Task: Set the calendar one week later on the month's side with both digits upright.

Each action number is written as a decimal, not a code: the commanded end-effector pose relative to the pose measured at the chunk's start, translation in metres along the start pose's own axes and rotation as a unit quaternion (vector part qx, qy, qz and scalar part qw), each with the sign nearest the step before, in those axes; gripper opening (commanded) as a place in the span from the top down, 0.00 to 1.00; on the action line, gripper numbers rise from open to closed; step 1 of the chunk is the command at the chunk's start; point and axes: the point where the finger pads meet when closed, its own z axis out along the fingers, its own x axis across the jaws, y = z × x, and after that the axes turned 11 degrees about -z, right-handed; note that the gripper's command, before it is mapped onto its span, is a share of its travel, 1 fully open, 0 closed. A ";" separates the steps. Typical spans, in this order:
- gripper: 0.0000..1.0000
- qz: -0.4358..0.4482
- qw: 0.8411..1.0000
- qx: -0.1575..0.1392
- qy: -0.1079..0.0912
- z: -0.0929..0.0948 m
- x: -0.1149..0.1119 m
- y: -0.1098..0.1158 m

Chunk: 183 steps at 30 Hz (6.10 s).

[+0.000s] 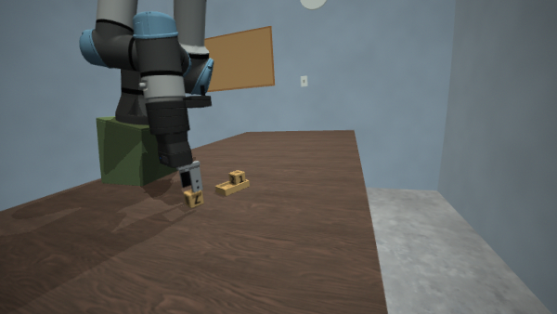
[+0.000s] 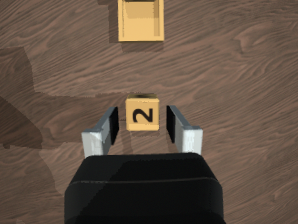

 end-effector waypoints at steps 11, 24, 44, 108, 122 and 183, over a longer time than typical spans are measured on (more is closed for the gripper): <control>0.10 0.000 1.000 0.000 0.000 0.014 0.000 0.000; 0.10 0.000 1.000 0.000 0.000 0.029 0.000 0.000; 0.10 0.000 1.000 0.000 0.000 0.029 0.000 0.000; 0.40 0.000 1.000 0.000 0.000 0.025 0.000 0.000; 0.40 0.000 1.000 0.000 0.000 0.005 0.000 0.000; 0.40 0.000 1.000 0.000 0.000 -0.071 0.002 -0.007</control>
